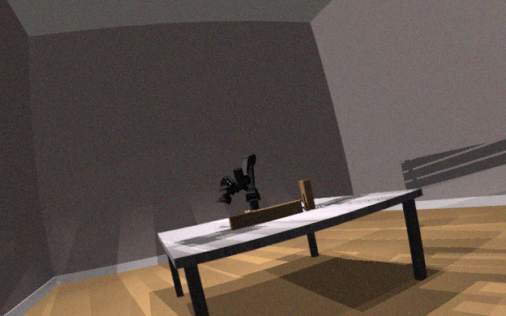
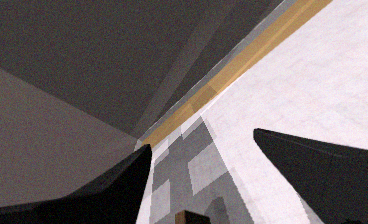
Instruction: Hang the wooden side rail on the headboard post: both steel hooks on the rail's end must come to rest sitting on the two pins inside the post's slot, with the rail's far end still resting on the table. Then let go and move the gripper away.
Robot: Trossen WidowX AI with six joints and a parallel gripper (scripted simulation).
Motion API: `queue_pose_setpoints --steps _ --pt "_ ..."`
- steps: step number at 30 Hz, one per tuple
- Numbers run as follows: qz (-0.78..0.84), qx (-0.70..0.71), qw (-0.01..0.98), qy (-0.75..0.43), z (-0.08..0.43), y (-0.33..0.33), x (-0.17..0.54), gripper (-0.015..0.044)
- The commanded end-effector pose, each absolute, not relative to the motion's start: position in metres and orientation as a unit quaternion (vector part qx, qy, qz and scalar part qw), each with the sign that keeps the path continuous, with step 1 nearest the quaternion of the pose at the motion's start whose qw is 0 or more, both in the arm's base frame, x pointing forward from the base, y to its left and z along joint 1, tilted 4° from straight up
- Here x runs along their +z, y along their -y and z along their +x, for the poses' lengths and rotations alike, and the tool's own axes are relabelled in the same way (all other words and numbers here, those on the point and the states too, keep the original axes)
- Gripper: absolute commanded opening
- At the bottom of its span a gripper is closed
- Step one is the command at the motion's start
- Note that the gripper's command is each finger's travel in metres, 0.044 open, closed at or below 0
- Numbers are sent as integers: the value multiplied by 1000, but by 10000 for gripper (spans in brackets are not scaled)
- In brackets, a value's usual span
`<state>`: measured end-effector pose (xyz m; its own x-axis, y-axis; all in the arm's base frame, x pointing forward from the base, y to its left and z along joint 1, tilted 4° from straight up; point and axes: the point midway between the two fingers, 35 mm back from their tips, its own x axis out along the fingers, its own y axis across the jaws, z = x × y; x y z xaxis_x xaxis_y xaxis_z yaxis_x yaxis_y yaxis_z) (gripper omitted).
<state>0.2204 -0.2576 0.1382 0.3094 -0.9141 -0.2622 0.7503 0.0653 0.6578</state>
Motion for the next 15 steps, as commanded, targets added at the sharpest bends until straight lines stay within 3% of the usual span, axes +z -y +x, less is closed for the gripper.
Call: queue_pose_setpoints --steps 1,15 --pt "340 -501 795 41 251 218 133 440" --pt "191 -190 955 -128 300 65 109 440"
